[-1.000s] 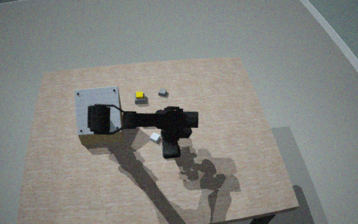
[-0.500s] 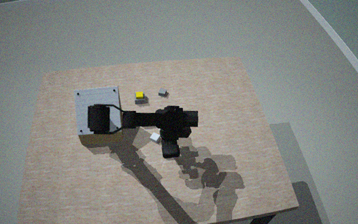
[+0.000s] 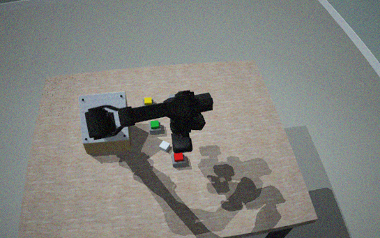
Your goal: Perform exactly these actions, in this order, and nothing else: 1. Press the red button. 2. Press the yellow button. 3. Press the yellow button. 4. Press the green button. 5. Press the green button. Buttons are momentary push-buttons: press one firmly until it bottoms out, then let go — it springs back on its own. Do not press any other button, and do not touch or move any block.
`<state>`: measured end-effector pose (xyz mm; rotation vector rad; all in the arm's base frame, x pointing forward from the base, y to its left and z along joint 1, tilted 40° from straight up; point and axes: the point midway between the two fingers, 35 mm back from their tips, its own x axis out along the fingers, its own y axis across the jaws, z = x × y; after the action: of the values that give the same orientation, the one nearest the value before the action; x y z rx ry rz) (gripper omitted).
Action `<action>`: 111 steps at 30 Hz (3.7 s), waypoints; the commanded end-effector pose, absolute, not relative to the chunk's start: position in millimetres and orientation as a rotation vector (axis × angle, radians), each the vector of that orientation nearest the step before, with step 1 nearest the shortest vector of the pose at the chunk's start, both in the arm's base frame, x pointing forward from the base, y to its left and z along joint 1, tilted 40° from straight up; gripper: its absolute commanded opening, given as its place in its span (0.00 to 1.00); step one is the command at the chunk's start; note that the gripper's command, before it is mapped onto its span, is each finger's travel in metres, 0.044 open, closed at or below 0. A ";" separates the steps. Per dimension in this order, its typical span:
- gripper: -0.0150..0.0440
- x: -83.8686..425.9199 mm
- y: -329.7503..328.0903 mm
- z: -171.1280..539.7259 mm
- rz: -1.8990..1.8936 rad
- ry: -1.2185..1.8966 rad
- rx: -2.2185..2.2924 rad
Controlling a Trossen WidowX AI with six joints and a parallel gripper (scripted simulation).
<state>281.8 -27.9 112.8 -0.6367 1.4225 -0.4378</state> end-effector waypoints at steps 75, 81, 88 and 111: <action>0.29 163.8 133.2 -152.9 -0.429 1.443 -0.622; 0.29 163.8 133.2 -152.9 -0.429 1.443 -0.622; 0.29 160.5 153.9 -127.6 -0.428 1.444 -0.621; 0.29 163.8 133.4 -152.7 -0.429 1.443 -0.622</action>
<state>165.4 140.5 -149.7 -0.6091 1.4383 -0.4216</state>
